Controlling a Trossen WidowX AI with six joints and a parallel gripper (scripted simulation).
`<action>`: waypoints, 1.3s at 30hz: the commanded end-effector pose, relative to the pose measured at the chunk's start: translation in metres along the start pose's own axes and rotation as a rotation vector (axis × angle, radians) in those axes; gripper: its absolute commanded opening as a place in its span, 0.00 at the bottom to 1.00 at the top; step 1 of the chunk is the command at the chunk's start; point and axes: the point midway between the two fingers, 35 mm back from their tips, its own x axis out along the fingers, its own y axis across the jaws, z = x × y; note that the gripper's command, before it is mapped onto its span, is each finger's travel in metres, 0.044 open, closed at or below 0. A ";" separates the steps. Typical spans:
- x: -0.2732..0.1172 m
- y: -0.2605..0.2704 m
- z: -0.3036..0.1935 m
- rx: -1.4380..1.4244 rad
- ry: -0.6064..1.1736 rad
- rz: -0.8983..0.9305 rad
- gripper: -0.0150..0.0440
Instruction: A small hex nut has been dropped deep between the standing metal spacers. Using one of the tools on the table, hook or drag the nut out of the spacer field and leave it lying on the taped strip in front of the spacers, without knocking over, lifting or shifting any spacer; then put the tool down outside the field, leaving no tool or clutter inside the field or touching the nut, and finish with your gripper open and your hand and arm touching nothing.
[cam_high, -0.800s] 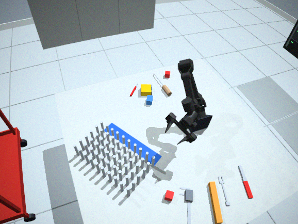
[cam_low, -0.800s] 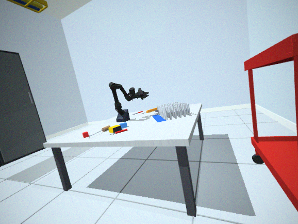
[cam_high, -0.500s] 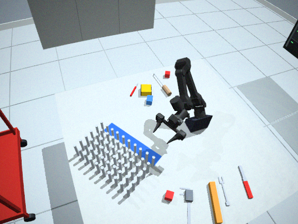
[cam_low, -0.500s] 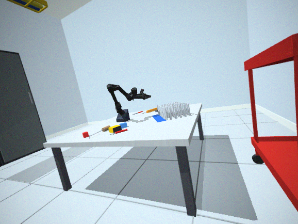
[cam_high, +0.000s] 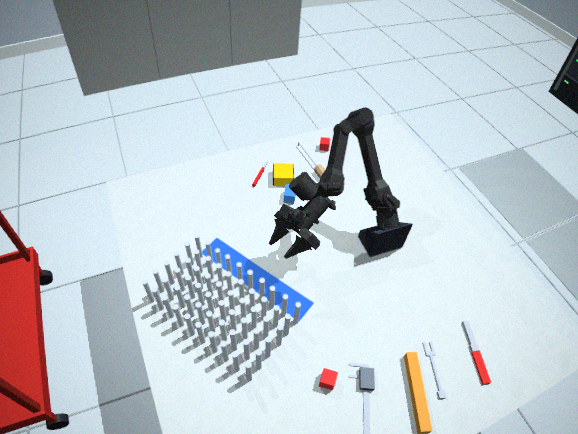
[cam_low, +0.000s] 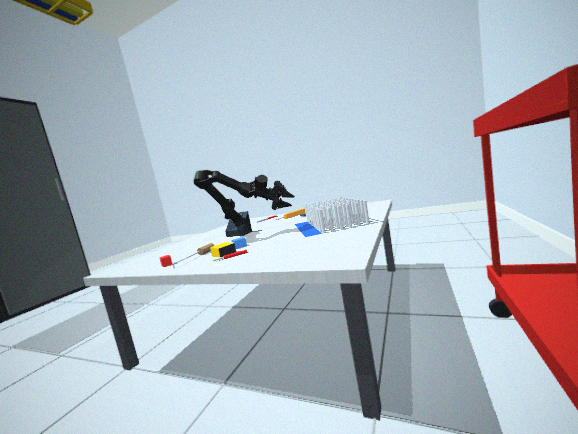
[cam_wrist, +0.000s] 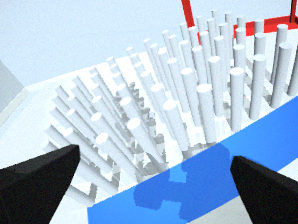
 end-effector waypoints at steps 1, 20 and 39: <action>-0.001 -0.004 0.000 0.030 0.009 0.002 1.00; -0.001 -0.004 0.000 0.030 0.009 0.002 1.00; -0.025 -0.091 -0.005 -0.357 0.236 -0.206 1.00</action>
